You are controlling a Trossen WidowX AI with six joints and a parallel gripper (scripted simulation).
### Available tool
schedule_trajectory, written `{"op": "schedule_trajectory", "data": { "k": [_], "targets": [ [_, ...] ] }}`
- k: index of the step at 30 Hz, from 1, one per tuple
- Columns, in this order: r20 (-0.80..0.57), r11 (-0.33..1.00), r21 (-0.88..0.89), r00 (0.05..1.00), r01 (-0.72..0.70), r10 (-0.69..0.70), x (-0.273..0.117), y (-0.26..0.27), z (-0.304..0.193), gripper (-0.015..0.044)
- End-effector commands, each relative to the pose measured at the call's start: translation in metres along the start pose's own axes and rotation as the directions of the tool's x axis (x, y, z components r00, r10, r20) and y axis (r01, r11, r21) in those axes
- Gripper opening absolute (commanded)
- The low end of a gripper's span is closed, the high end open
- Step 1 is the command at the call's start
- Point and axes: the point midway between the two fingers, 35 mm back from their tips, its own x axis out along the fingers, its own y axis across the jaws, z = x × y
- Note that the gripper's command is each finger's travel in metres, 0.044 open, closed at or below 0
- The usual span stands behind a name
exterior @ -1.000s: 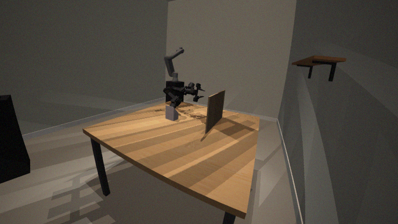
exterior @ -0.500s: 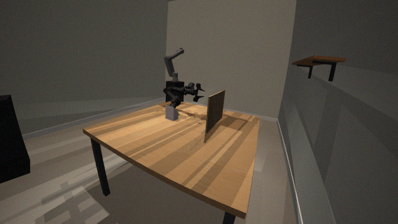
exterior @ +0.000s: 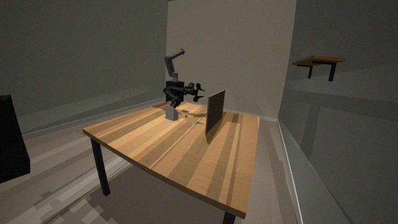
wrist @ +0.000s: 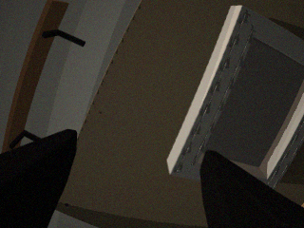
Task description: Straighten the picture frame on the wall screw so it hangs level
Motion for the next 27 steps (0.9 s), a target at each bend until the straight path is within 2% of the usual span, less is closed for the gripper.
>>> {"op": "schedule_trajectory", "data": {
  "k": [1,21,27],
  "targets": [
    [-0.003,1.0,0.002,1.0,0.004,-0.004,0.0,-0.001,0.0,0.026],
    [0.0,1.0,0.005,1.0,0.0,0.0,0.0,-0.002,0.0,0.026],
    [-0.004,0.988,0.153,1.0,0.002,-0.001,0.004,-0.052,-0.001,0.026]
  ]
}}
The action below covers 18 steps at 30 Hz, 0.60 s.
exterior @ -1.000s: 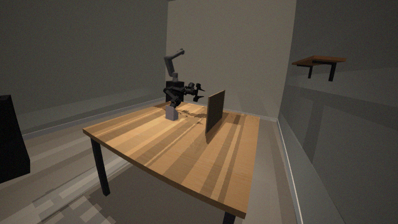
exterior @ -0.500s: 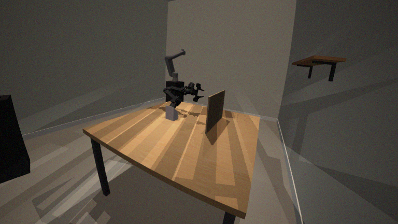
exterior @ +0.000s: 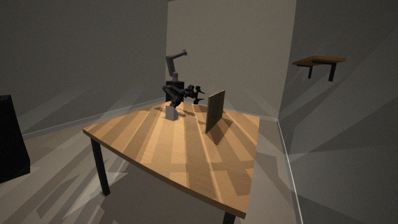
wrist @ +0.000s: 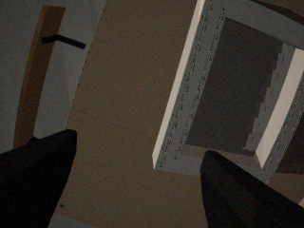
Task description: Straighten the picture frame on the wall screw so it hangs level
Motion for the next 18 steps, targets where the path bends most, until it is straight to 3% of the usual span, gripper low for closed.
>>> {"op": "schedule_trajectory", "data": {
  "k": [1,18],
  "targets": [
    [0.008,0.997,0.076,1.0,0.016,-0.017,-0.0018,-0.031,0.0048,0.026],
    [0.007,0.997,0.081,1.0,0.016,-0.017,-0.0021,-0.0318,0.0014,0.026]
  ]
}}
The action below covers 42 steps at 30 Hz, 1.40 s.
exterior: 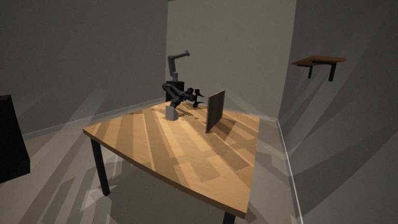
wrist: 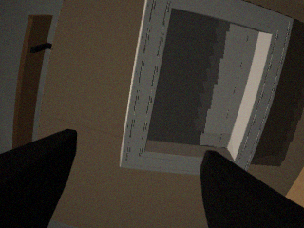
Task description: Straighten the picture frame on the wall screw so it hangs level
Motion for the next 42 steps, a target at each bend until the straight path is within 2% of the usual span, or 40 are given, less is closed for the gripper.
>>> {"op": "schedule_trajectory", "data": {
  "k": [1,9,23,42],
  "targets": [
    [0.004,1.0,0.003,1.0,-0.002,0.002,0.0,0.001,-0.001,0.026],
    [0.004,1.0,0.003,1.0,-0.002,0.002,0.007,0.003,-0.003,0.026],
    [0.002,1.0,0.002,1.0,-0.005,0.005,0.079,0.001,0.0,0.026],
    [0.002,1.0,0.002,1.0,-0.005,0.005,0.085,0.001,-0.001,0.026]
  ]
}}
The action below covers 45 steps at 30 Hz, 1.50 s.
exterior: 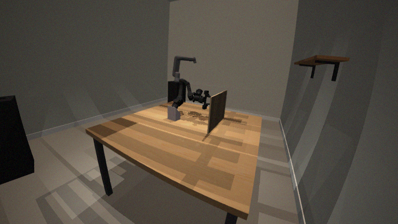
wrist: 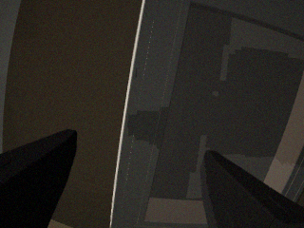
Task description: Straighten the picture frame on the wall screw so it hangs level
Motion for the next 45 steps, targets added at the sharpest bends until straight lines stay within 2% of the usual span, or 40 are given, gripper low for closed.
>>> {"op": "schedule_trajectory", "data": {
  "k": [1,22,45],
  "targets": [
    [-0.006,1.0,0.004,1.0,0.0,0.0,0.005,0.001,-0.001,0.026],
    [-0.007,1.0,0.004,1.0,-0.002,0.002,0.038,0.001,-0.001,0.026],
    [-0.007,1.0,0.004,1.0,-0.002,0.002,0.038,0.001,-0.001,0.026]
  ]
}}
